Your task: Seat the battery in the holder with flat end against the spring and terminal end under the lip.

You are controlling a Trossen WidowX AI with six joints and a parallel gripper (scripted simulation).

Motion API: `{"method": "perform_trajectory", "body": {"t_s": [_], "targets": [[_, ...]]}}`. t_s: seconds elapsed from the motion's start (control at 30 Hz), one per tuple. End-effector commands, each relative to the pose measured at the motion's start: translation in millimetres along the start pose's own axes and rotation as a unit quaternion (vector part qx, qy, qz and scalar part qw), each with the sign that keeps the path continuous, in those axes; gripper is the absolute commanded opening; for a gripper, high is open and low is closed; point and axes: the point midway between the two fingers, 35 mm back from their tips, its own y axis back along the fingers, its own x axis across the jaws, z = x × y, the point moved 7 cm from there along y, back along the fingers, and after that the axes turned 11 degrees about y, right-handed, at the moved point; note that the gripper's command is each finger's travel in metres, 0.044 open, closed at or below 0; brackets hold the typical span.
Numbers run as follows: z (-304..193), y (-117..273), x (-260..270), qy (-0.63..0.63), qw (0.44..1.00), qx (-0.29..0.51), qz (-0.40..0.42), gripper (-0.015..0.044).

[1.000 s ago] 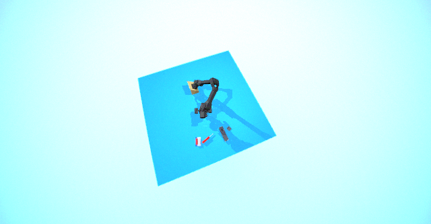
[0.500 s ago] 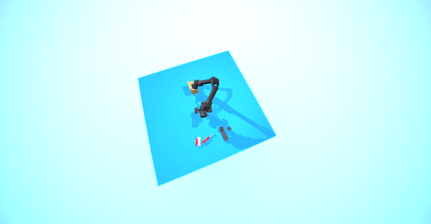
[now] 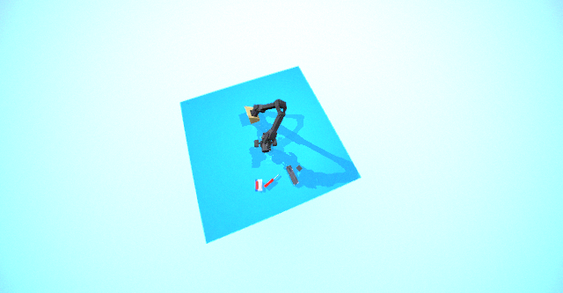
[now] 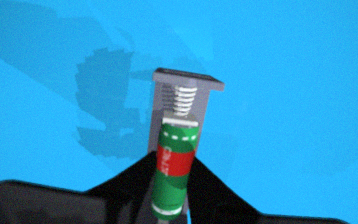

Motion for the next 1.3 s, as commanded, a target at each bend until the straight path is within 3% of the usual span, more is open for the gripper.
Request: {"method": "perform_trajectory", "body": {"t_s": [0.0, 0.37, 0.5, 0.93, 1.27], "targets": [[-2, 0, 1, -0.002, 1.0, -0.001, 0.001, 0.0067], [-1, 0, 1, -0.003, 1.0, 0.0, 0.0, 0.0067], [-1, 0, 1, -0.003, 1.0, 0.0, 0.0, 0.0169], [-2, 15, 0, 0.0, 1.0, 0.0, -0.001, 0.0169], [-5, 87, -3, 0.0, 1.0, 0.0, -0.002, 0.0431]]}}
